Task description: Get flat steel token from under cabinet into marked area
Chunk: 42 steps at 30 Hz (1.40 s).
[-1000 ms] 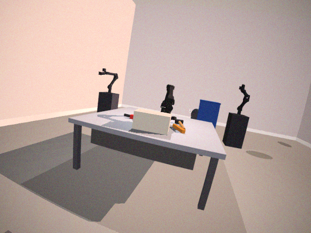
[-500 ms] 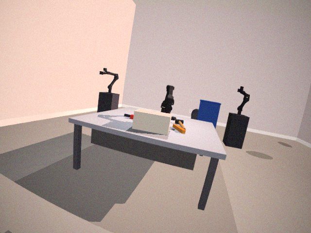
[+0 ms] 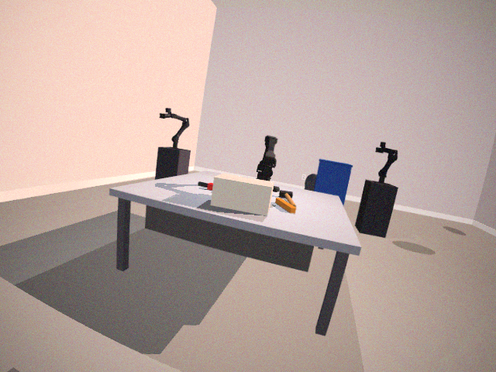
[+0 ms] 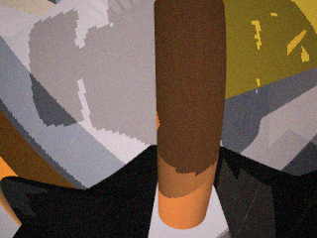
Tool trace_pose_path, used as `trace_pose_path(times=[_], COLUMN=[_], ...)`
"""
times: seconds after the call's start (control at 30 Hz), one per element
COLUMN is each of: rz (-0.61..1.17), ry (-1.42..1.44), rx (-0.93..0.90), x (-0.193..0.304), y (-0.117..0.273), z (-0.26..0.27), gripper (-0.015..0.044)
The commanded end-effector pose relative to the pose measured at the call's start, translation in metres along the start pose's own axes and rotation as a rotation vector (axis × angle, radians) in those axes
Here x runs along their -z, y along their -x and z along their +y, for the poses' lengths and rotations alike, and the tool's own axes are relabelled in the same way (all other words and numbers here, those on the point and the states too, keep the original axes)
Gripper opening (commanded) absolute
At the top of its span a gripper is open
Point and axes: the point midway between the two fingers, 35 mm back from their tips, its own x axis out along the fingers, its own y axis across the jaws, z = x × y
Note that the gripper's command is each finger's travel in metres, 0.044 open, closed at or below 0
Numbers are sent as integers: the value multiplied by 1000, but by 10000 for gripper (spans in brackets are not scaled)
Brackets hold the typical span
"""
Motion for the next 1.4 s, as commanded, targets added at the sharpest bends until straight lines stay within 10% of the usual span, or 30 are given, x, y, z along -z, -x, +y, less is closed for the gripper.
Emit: trace_pose_path(times=[0.0,1.37], rz=[2,4], ry=[-9,-9], rx=[4,5], x=[0,28], y=[-1,-2], z=[-8,-13], gripper=[0,0])
